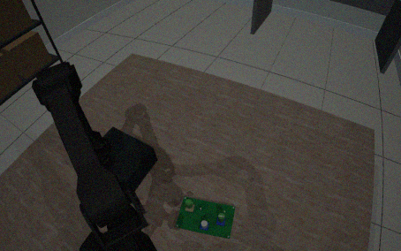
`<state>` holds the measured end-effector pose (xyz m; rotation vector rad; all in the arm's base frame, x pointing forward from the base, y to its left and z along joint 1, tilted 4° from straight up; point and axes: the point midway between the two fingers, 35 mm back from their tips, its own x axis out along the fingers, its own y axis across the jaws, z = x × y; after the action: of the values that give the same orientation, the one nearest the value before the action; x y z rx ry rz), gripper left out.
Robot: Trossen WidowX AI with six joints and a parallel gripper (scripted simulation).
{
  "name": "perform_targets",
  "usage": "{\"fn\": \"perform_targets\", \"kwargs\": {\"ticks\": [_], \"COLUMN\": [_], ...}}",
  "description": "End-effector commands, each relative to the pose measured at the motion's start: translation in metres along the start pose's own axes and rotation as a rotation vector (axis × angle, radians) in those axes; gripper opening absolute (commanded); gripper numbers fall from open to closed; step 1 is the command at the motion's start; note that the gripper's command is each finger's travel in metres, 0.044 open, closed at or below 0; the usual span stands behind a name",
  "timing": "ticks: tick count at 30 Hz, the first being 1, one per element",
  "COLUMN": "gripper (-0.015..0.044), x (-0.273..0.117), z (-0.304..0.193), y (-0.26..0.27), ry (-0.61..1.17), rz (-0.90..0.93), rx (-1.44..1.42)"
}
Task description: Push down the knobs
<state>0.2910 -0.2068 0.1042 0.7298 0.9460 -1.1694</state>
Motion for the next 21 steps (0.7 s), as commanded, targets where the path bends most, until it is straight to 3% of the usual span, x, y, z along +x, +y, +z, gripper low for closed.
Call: {"fn": "perform_targets", "kwargs": {"ticks": [1,21], "gripper": [0.0000,0.0000], "x": [-0.011,-0.070], "z": [-0.030,-0.173], "y": [0.021,0.067], "ry": [0.065,0.338], "rz": [0.054,0.256], "rx": [-0.136,-0.717]}}
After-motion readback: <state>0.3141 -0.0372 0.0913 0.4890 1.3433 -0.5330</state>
